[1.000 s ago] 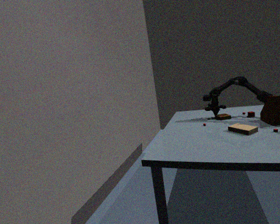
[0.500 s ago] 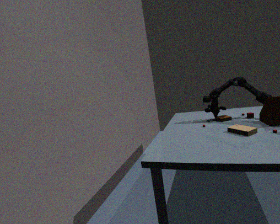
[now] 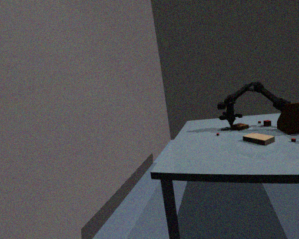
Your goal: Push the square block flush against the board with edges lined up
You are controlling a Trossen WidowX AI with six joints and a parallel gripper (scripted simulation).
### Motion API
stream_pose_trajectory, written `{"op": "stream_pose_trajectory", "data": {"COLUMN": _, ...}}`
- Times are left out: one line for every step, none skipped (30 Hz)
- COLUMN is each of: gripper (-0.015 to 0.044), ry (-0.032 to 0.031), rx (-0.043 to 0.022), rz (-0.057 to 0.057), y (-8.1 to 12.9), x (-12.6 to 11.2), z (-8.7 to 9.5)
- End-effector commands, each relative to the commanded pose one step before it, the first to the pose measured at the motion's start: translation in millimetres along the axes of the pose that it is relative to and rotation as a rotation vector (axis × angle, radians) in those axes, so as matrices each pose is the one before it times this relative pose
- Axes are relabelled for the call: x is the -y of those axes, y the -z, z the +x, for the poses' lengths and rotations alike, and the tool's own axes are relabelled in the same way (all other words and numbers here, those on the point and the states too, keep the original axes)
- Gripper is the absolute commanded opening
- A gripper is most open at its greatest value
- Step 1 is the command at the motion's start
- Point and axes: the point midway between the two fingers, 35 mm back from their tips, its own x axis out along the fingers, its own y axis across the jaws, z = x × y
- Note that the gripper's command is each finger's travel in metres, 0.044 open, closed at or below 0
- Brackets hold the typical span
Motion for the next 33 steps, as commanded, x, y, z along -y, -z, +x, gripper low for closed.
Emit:
{"op": "stream_pose_trajectory", "data": {"gripper": 0.0000, "ry": 0.01291, "rx": -0.01737, "rz": -0.0133, "y": 12.77, "x": 4.17, "z": 4.51}}
{"op": "stream_pose_trajectory", "data": {"gripper": 0.0000, "ry": 0.00001, "rx": -0.00008, "rz": 0.0000, "y": 1.46, "x": 0.05, "z": 0.01}}
{"op": "stream_pose_trajectory", "data": {"gripper": 0.0000, "ry": 0.00001, "rx": -0.00008, "rz": 0.0000, "y": 1.46, "x": 0.06, "z": 0.01}}
{"op": "stream_pose_trajectory", "data": {"gripper": 0.0000, "ry": 0.00001, "rx": -0.00008, "rz": 0.0000, "y": 1.45, "x": 0.07, "z": 0.01}}
{"op": "stream_pose_trajectory", "data": {"gripper": 0.0000, "ry": 0.00001, "rx": -0.00008, "rz": 0.0000, "y": 1.46, "x": 0.08, "z": 0.01}}
{"op": "stream_pose_trajectory", "data": {"gripper": 0.0000, "ry": 0.00001, "rx": -0.00008, "rz": 0.0000, "y": 1.47, "x": 0.09, "z": 0.01}}
{"op": "stream_pose_trajectory", "data": {"gripper": 0.0000, "ry": 0.00001, "rx": -0.00008, "rz": 0.0000, "y": 1.47, "x": 0.10, "z": 0.01}}
{"op": "stream_pose_trajectory", "data": {"gripper": 0.0000, "ry": 0.00001, "rx": -0.00007, "rz": 0.0000, "y": 1.46, "x": 0.11, "z": 0.01}}
{"op": "stream_pose_trajectory", "data": {"gripper": 0.0000, "ry": 0.00001, "rx": -0.00007, "rz": 0.0000, "y": 1.45, "x": 0.11, "z": 0.01}}
{"op": "stream_pose_trajectory", "data": {"gripper": 0.0000, "ry": 0.00001, "rx": -0.00007, "rz": 0.0000, "y": 1.45, "x": 0.12, "z": 0.01}}
{"op": "stream_pose_trajectory", "data": {"gripper": 0.0000, "ry": 0.00001, "rx": -0.00007, "rz": 0.0000, "y": 1.44, "x": 0.12, "z": 0.01}}
{"op": "stream_pose_trajectory", "data": {"gripper": 0.0000, "ry": 0.00001, "rx": -0.00007, "rz": 0.0000, "y": 1.45, "x": 0.12, "z": 0.01}}
{"op": "stream_pose_trajectory", "data": {"gripper": 0.0000, "ry": 0.00001, "rx": -0.00007, "rz": 0.0000, "y": 1.44, "x": 0.12, "z": 0.01}}
{"op": "stream_pose_trajectory", "data": {"gripper": 0.0000, "ry": 0.00001, "rx": -0.00007, "rz": 0.0000, "y": 1.45, "x": 0.12, "z": 0.01}}
{"op": "stream_pose_trajectory", "data": {"gripper": 0.0000, "ry": -0.00001, "rx": 0.00001, "rz": 0.0000, "y": -0.27, "x": -0.05, "z": 0.00}}
{"op": "stream_pose_trajectory", "data": {"gripper": 0.0000, "ry": -0.00001, "rx": 0.00001, "rz": 0.0000, "y": -0.52, "x": -0.10, "z": -0.01}}
{"op": "stream_pose_trajectory", "data": {"gripper": 0.0000, "ry": -0.00002, "rx": 0.00002, "rz": 0.0000, "y": -0.78, "x": -0.15, "z": -0.01}}
{"op": "stream_pose_trajectory", "data": {"gripper": 0.0000, "ry": -0.00002, "rx": 0.00003, "rz": 0.0000, "y": -1.04, "x": -0.19, "z": -0.01}}
{"op": "stream_pose_trajectory", "data": {"gripper": 0.0000, "ry": -0.00002, "rx": 0.00004, "rz": 0.0000, "y": -1.30, "x": -0.24, "z": -0.02}}
{"op": "stream_pose_trajectory", "data": {"gripper": 0.0000, "ry": -0.00003, "rx": 0.00005, "rz": 0.0000, "y": -1.53, "x": -0.27, "z": -0.02}}
{"op": "stream_pose_trajectory", "data": {"gripper": 0.0000, "ry": -0.00003, "rx": 0.00006, "rz": 0.0000, "y": -1.63, "x": -0.28, "z": -0.02}}
{"op": "stream_pose_trajectory", "data": {"gripper": 0.0000, "ry": -0.00003, "rx": 0.00007, "rz": 0.0000, "y": -1.64, "x": -0.27, "z": -0.02}}
{"op": "stream_pose_trajectory", "data": {"gripper": 0.0000, "ry": -0.00003, "rx": 0.00008, "rz": 0.0000, "y": -1.64, "x": -0.26, "z": -0.02}}
{"op": "stream_pose_trajectory", "data": {"gripper": 0.0000, "ry": -0.00002, "rx": 0.00008, "rz": 0.0000, "y": -1.65, "x": -0.25, "z": -0.02}}
{"op": "stream_pose_trajectory", "data": {"gripper": 0.0000, "ry": -0.00002, "rx": 0.00009, "rz": 0.0000, "y": -1.65, "x": -0.24, "z": -0.02}}
{"op": "stream_pose_trajectory", "data": {"gripper": 0.0000, "ry": -0.00002, "rx": 0.00010, "rz": 0.0000, "y": -1.65, "x": -0.23, "z": -0.02}}
{"op": "stream_pose_trajectory", "data": {"gripper": 0.0000, "ry": -0.00002, "rx": 0.00010, "rz": 0.0000, "y": -1.65, "x": -0.22, "z": -0.02}}
{"op": "stream_pose_trajectory", "data": {"gripper": 0.0000, "ry": -0.00002, "rx": 0.00011, "rz": 0.0000, "y": -1.65, "x": -0.21, "z": -0.02}}
{"op": "stream_pose_trajectory", "data": {"gripper": 0.0000, "ry": -0.00002, "rx": 0.00011, "rz": 0.0000, "y": -1.66, "x": -0.20, "z": -0.02}}
{"op": "stream_pose_trajectory", "data": {"gripper": 0.0000, "ry": -0.00002, "rx": 0.00012, "rz": 0.0000, "y": -1.66, "x": -0.19, "z": -0.02}}
{"op": "stream_pose_trajectory", "data": {"gripper": 0.0000, "ry": -0.00001, "rx": 0.00013, "rz": 0.0000, "y": -1.66, "x": -0.18, "z": -0.02}}
{"op": "stream_pose_trajectory", "data": {"gripper": 0.0000, "ry": -0.00001, "rx": 0.00013, "rz": 0.0000, "y": -1.66, "x": -0.18, "z": -0.02}}
{"op": "stream_pose_trajectory", "data": {"gripper": 0.0000, "ry": -0.00001, "rx": 0.00014, "rz": 0.0000, "y": -1.66, "x": -0.17, "z": -0.02}}
